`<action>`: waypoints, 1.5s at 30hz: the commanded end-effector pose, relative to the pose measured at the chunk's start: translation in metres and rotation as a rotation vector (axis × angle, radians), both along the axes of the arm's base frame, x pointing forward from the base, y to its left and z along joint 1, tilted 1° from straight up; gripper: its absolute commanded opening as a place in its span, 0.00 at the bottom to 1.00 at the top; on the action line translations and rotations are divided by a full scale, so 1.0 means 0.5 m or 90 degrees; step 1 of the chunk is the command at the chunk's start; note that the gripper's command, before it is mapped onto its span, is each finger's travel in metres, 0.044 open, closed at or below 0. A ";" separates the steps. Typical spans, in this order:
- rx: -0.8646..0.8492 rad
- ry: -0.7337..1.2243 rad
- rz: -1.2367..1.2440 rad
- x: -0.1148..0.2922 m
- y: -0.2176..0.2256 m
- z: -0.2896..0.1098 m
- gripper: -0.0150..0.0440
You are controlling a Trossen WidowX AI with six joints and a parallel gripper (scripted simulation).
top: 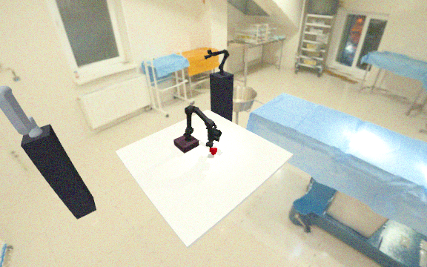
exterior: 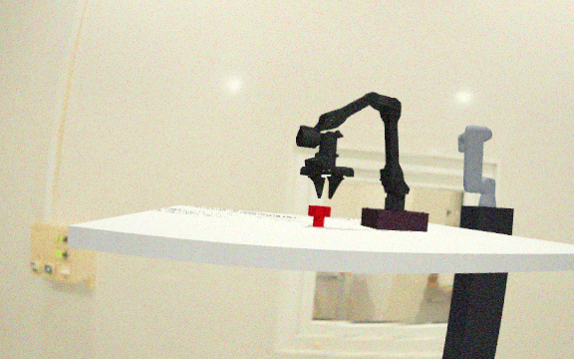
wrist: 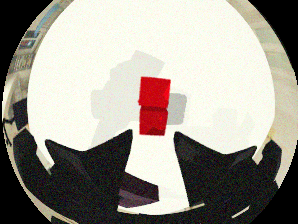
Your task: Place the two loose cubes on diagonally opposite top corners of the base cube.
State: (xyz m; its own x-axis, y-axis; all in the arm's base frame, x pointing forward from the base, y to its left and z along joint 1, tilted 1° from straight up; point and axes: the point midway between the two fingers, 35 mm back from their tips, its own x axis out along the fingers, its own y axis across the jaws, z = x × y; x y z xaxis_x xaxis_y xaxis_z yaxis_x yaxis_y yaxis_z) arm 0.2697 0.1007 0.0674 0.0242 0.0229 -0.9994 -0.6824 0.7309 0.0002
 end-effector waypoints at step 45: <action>0.010 0.001 -0.001 -0.097 0.246 0.078 0.93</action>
State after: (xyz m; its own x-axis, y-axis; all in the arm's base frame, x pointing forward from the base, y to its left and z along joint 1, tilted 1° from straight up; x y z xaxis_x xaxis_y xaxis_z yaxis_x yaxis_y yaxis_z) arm 0.2231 0.2199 0.1068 0.0251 0.0415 -0.9988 -0.6954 0.7185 0.0124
